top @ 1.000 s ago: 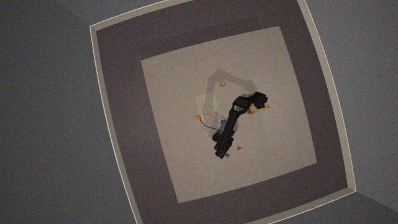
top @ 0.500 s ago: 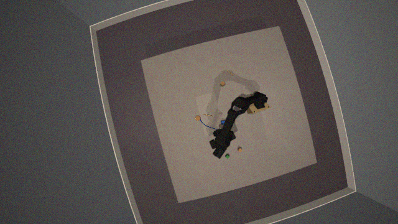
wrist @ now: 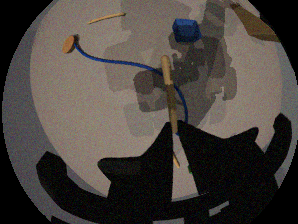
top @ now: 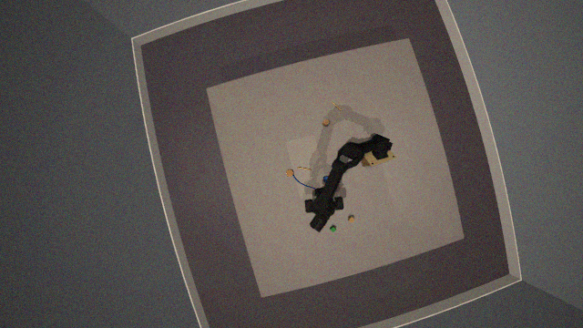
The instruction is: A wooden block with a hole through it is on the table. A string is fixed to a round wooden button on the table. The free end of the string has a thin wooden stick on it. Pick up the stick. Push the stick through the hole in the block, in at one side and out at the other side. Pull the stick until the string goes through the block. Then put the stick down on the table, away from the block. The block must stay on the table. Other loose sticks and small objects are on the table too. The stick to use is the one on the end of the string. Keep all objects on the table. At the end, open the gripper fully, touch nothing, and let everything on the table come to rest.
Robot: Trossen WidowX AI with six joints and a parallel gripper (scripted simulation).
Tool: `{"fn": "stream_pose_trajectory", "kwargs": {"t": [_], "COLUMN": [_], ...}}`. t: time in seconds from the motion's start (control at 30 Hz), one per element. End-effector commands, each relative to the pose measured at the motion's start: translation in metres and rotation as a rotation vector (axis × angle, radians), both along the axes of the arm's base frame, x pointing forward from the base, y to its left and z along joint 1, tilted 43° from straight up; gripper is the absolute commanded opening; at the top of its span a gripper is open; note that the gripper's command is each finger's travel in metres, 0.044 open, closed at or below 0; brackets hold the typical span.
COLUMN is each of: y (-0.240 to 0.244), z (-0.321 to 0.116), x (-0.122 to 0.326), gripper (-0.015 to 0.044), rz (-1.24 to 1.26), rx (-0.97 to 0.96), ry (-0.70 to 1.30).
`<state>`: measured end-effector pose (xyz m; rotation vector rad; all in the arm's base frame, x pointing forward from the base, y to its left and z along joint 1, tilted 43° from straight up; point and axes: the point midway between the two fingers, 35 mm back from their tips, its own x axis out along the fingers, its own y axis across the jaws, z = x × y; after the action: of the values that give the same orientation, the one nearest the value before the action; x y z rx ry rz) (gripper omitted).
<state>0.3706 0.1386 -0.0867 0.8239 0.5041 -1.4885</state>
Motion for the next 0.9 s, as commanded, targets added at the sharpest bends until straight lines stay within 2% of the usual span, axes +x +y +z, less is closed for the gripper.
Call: {"fn": "stream_pose_trajectory", "kwargs": {"t": [0.0, 0.87], "y": [0.002, 0.028], "z": [-0.001, -0.021], "x": [0.002, 0.012], "gripper": [0.0, 0.0], "rz": [-0.007, -0.006], "rx": [-0.001, 0.002], "ry": [-0.009, -0.01]}}
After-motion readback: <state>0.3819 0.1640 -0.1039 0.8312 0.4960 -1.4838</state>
